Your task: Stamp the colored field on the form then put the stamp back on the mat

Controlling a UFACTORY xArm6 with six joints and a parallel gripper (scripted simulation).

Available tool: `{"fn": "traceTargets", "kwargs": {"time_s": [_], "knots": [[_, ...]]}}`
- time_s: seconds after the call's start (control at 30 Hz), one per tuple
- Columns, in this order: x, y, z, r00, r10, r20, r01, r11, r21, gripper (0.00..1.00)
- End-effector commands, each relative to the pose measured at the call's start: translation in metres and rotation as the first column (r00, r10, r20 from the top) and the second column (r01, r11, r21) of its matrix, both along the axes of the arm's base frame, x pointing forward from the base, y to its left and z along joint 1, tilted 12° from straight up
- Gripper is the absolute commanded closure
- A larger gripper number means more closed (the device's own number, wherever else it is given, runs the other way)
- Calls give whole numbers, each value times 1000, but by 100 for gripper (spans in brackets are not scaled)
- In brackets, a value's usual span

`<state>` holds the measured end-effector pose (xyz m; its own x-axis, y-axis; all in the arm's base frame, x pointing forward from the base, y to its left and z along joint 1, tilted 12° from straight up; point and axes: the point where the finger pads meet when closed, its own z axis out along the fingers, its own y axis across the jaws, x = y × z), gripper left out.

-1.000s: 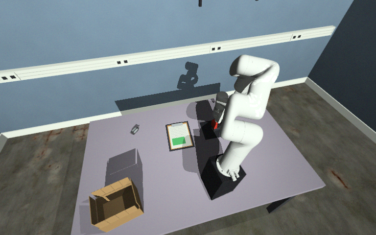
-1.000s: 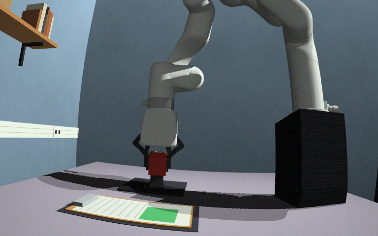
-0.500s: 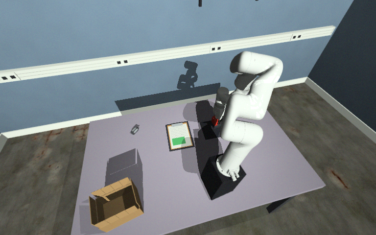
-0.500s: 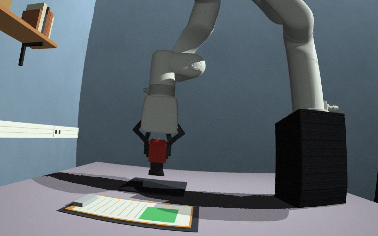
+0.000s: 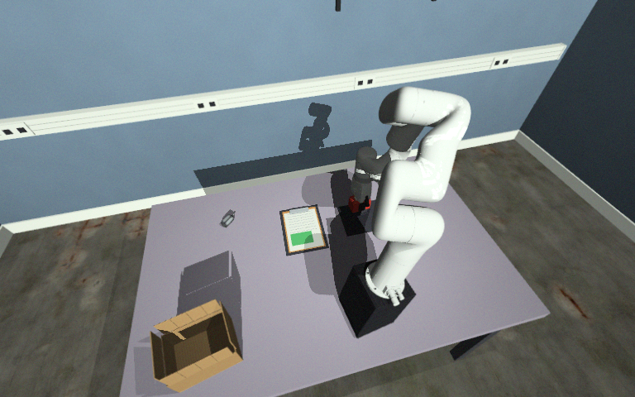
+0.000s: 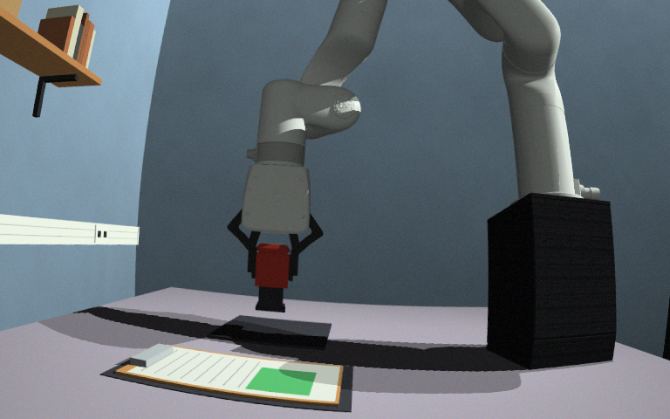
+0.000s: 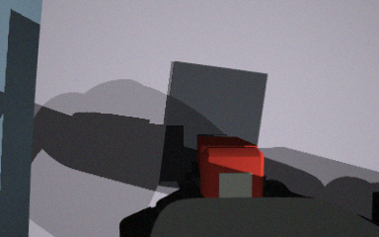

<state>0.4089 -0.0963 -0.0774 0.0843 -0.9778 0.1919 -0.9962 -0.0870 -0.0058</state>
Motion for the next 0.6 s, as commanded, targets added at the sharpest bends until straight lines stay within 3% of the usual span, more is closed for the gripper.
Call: {"fn": "traceTargets", "kwargs": {"time_s": [0.0, 0.07, 0.13, 0.17, 0.57], "knots": [[3, 69, -13, 998, -65, 15, 65, 998, 2, 69], [-3, 93, -18, 995, -94, 20, 94, 996, 0, 69], [-3, 93, -18, 995, -94, 20, 94, 996, 0, 69], [-9, 126, -25, 994, -106, 23, 106, 994, -2, 69], [-40, 251, -52, 991, -134, 31, 134, 991, -8, 69]]}}
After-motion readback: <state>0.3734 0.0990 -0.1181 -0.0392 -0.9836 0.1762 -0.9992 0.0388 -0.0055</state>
